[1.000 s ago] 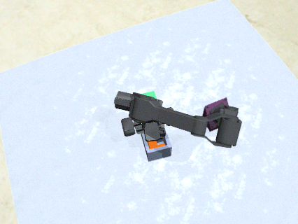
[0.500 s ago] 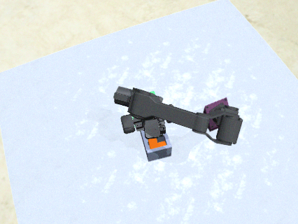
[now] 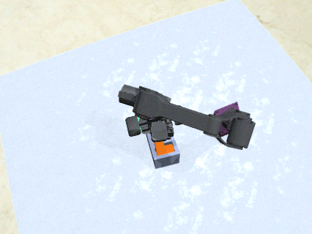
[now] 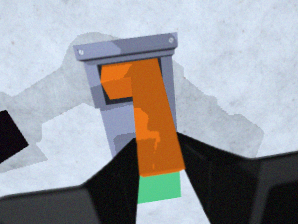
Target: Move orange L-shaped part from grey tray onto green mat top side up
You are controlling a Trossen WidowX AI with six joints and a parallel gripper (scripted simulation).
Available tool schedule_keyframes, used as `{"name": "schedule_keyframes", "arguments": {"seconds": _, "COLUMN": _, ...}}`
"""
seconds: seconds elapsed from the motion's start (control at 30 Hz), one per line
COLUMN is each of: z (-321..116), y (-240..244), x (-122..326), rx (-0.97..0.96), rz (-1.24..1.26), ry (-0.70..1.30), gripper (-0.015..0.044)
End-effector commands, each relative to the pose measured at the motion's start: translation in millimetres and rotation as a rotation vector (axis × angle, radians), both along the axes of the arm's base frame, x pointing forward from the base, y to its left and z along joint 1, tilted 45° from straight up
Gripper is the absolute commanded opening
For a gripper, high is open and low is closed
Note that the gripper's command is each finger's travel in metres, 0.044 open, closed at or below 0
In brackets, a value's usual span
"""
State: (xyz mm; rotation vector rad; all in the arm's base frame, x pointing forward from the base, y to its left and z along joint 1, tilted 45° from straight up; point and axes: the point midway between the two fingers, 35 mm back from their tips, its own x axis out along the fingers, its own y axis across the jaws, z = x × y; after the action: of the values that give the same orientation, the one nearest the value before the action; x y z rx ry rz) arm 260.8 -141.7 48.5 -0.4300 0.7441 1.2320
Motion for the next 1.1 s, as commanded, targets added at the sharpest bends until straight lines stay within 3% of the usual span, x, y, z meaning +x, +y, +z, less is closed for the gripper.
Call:
{"name": "schedule_keyframes", "arguments": {"seconds": 0.0, "z": 6.2, "y": -6.9, "x": -0.4, "rx": -0.007, "rz": 0.0, "ry": -0.006, "gripper": 0.0}}
{"name": "schedule_keyframes", "arguments": {"seconds": 1.07, "z": 22.8, "y": -37.3, "x": -9.7, "rx": -0.009, "rz": 0.0, "ry": -0.004, "gripper": 0.0}}
